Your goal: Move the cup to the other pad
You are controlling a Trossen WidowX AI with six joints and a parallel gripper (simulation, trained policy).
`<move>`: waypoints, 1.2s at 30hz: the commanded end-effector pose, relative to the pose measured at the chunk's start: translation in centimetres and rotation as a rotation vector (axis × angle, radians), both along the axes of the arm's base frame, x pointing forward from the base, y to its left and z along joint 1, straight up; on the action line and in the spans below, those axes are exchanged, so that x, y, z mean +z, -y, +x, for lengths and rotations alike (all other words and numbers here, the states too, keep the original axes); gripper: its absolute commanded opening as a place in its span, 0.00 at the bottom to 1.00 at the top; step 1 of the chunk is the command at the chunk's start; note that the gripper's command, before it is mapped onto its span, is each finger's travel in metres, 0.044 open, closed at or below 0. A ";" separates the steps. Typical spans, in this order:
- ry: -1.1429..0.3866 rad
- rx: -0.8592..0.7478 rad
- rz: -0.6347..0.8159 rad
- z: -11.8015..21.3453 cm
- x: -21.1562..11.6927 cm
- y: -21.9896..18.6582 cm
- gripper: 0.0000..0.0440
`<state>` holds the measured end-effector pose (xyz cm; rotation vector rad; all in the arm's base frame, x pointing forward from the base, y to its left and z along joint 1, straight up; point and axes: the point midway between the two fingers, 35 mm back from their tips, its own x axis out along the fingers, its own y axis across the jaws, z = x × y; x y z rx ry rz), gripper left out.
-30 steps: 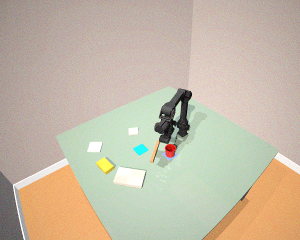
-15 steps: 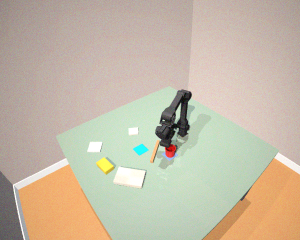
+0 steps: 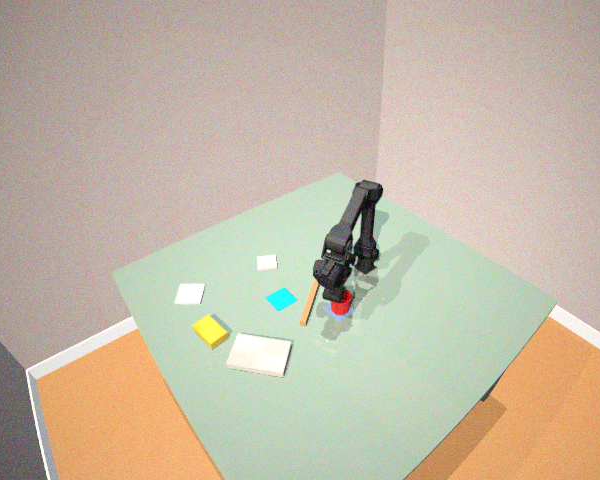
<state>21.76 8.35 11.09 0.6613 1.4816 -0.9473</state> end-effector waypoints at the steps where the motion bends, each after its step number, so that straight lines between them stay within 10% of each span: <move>1: -0.014 0.022 -0.012 -0.2 -1.2 0.1 0.42; 14: -0.042 0.112 -0.010 -0.9 -4.8 0.2 0.41; 22: -0.030 0.186 -0.003 -0.9 -5.9 0.5 0.01; 36: 0.053 0.183 0.033 0.6 -3.8 0.4 0.01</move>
